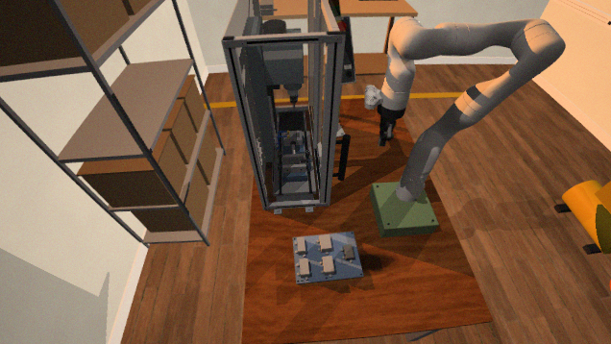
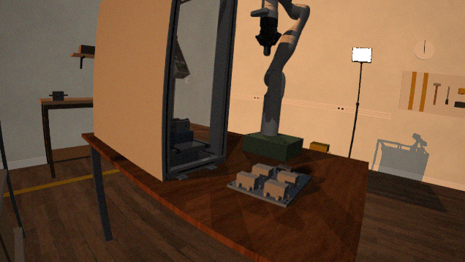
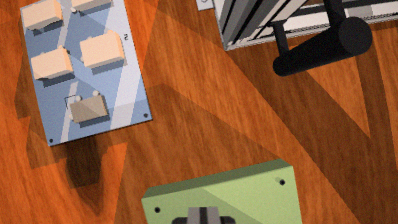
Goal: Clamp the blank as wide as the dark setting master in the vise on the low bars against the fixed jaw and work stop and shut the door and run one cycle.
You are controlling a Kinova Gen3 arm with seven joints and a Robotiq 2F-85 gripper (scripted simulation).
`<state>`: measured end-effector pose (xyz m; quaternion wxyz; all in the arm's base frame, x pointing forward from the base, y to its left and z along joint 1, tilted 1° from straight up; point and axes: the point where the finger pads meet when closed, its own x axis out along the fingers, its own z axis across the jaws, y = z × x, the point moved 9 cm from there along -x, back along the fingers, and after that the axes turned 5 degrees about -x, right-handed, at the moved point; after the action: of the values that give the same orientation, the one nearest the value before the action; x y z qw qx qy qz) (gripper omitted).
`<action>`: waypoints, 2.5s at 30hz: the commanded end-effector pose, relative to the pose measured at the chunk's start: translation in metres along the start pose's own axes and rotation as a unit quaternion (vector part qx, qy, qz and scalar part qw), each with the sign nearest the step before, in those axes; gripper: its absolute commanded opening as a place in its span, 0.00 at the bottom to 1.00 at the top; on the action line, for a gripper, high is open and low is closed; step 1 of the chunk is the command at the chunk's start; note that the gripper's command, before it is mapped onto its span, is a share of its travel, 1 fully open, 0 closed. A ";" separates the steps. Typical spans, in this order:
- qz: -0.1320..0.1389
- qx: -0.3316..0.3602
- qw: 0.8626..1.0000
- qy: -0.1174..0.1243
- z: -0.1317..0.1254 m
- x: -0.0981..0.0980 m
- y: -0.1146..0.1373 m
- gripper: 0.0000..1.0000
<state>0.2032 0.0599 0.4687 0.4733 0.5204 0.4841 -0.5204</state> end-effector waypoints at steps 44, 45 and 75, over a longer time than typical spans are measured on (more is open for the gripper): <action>0.313 -0.104 0.944 0.002 0.168 0.003 -0.129 0.10; 0.313 -0.104 0.944 0.002 0.168 0.003 -0.129 0.10; 0.313 -0.104 0.944 0.002 0.253 -0.004 -0.169 0.10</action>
<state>0.0285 -0.1527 0.4693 0.6631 0.5939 0.3492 -0.2926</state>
